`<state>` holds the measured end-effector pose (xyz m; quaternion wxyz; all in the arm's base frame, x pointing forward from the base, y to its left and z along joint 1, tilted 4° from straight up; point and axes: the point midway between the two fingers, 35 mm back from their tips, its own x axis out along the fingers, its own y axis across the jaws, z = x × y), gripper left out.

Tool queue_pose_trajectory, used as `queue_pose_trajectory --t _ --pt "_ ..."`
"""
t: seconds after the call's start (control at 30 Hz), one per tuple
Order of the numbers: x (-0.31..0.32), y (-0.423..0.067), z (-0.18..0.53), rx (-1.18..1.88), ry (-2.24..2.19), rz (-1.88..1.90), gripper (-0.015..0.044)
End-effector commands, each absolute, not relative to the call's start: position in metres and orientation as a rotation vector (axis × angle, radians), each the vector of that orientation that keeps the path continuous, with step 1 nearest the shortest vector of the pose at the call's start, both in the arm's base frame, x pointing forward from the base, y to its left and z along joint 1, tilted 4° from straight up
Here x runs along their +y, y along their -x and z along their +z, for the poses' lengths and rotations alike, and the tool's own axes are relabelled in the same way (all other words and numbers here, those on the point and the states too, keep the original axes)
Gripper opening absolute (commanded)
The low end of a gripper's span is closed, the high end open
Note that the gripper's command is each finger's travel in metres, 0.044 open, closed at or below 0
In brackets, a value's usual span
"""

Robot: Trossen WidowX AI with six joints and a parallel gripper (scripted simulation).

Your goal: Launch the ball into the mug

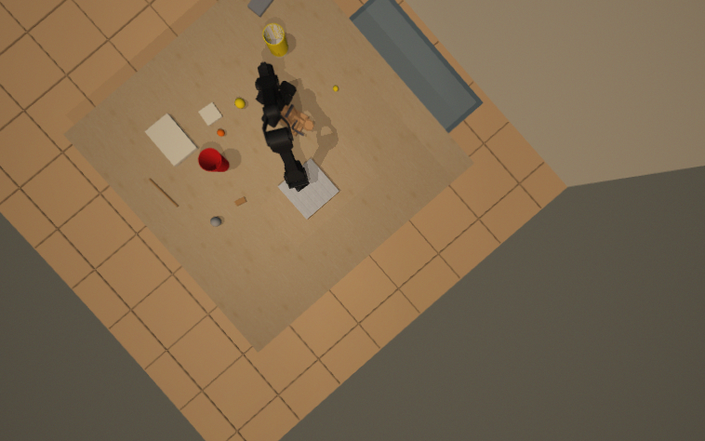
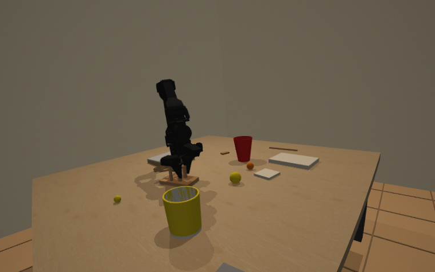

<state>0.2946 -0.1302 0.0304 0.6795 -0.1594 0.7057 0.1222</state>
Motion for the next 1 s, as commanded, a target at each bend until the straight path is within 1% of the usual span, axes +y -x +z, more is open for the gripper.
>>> queue_pose_trajectory --t 0.0,0.3,0.4,0.5,0.57,0.8,0.97 --pt "-0.130 -0.295 0.032 1.583 0.359 0.274 0.0131" --pt "-0.130 -0.295 0.034 1.583 0.359 0.274 0.0368" --pt "-0.129 -0.300 0.072 1.584 0.358 0.275 0.0440" --pt "-0.125 -0.299 0.120 1.585 0.357 0.276 0.0440" --pt "-0.124 -0.297 0.131 1.585 0.356 0.276 0.0440" --pt "-0.126 -0.301 0.120 1.576 0.364 0.274 0.0440" --pt "-0.126 -0.295 0.118 1.586 0.360 0.275 0.0440"
